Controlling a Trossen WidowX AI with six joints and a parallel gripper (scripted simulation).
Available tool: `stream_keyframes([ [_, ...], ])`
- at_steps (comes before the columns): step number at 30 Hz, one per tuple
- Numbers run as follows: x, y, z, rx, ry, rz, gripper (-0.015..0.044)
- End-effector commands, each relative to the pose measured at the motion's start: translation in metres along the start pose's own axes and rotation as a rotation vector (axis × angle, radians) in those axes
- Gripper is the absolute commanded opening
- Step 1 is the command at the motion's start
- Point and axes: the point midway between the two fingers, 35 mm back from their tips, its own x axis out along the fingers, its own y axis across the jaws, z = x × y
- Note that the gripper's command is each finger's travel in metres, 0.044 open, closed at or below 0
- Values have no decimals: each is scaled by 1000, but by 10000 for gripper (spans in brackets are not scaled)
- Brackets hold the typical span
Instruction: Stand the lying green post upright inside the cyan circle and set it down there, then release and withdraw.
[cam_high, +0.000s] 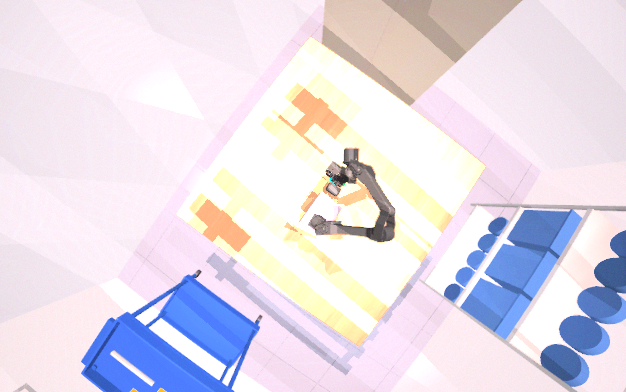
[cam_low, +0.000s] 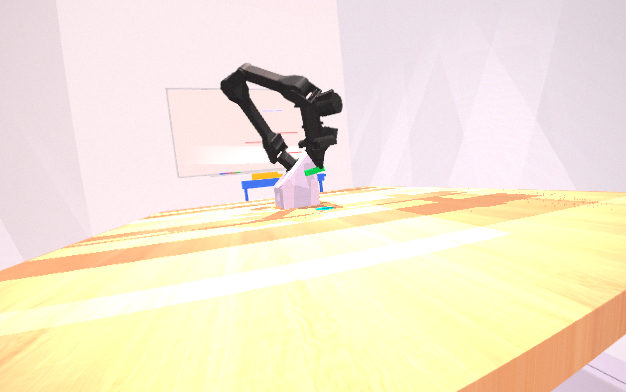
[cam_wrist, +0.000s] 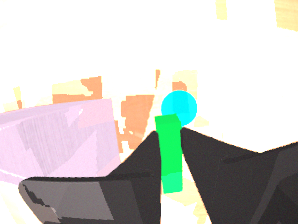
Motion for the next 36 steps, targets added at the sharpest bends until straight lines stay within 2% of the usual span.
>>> stream_keyframes([
  [1, 2, 1, -1, -5, -35, 20, 23],
  [36, 12, 9, -2, -47, -279, 140, 23],
])
